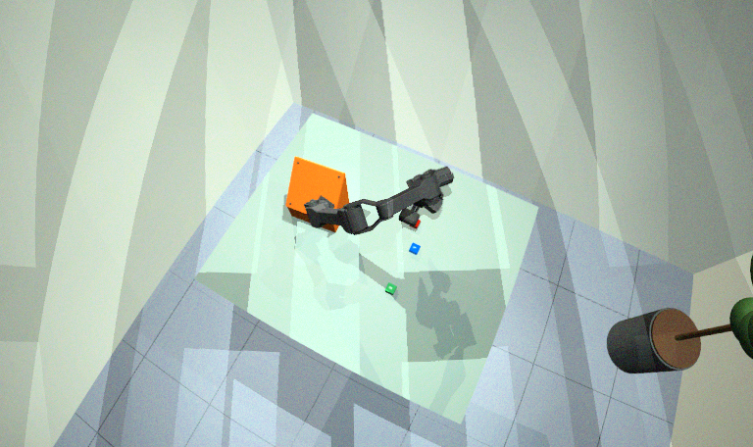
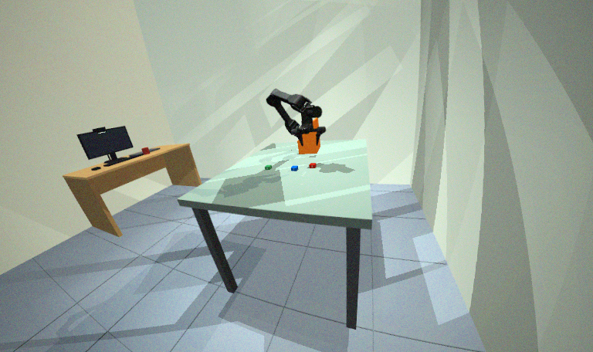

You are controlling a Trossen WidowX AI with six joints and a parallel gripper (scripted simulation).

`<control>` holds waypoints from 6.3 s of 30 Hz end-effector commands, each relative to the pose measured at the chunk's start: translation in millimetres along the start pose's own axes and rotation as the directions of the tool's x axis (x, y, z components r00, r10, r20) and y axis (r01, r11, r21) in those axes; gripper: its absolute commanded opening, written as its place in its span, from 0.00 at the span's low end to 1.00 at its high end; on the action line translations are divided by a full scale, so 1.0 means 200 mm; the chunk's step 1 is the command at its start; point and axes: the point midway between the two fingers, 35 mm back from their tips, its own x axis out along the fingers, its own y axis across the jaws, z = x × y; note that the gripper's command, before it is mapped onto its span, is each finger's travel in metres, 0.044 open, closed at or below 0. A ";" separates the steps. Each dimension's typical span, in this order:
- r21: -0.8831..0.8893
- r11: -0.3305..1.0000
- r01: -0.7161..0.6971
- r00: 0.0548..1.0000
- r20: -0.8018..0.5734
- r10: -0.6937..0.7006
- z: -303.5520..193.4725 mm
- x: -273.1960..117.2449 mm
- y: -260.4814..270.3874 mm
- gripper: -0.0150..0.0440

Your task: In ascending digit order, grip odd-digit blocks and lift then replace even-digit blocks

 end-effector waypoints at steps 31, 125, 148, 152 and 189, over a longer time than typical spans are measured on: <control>0.009 1.000 0.001 1.000 -0.002 -0.001 0.23 0.16 -0.42 0.93; 0.009 1.000 0.002 1.000 -0.003 -0.002 0.22 0.01 -0.42 0.46; 0.009 1.000 -0.003 1.000 -0.004 0.003 -0.01 0.00 0.01 0.46; 0.009 1.000 -0.003 1.000 -0.003 0.003 0.01 0.26 0.02 0.64; 0.009 1.000 0.003 1.000 -0.002 -0.003 -0.01 0.59 0.00 0.75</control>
